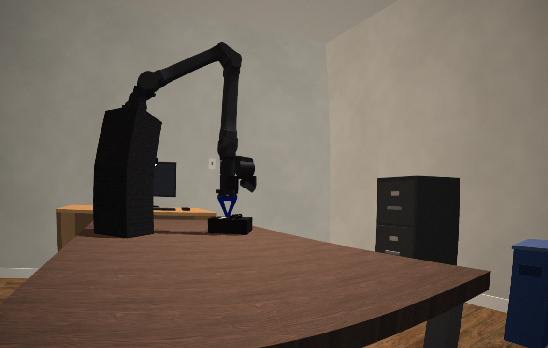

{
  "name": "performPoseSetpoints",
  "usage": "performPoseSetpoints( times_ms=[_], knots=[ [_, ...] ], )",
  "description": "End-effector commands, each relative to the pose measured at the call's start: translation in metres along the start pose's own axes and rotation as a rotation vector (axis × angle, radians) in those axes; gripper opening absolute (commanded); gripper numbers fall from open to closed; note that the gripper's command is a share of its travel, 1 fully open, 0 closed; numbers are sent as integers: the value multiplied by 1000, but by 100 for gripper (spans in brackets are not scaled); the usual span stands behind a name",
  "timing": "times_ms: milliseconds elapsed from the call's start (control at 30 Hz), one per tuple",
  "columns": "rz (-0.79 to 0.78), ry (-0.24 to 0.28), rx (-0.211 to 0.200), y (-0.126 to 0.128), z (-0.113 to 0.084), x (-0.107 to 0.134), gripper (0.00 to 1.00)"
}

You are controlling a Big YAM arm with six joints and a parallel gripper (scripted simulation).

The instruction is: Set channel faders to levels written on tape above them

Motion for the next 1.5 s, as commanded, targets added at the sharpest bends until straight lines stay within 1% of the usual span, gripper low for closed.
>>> performPoseSetpoints(
  times_ms=[0,1467],
  knots=[
    [2,3,3,-4,3,-2,0],
    [5,0,3,-5,3,-6,0]
  ],
)
Point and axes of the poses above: the point where the finger pads meet when closed, its own z axis out along the fingers, its own y axis across the jaws, x = y × z, the point moved 1 cm from there along -z, back along the fingers, and after that the axes turned 4 degrees about -z, right-handed, at the moved point
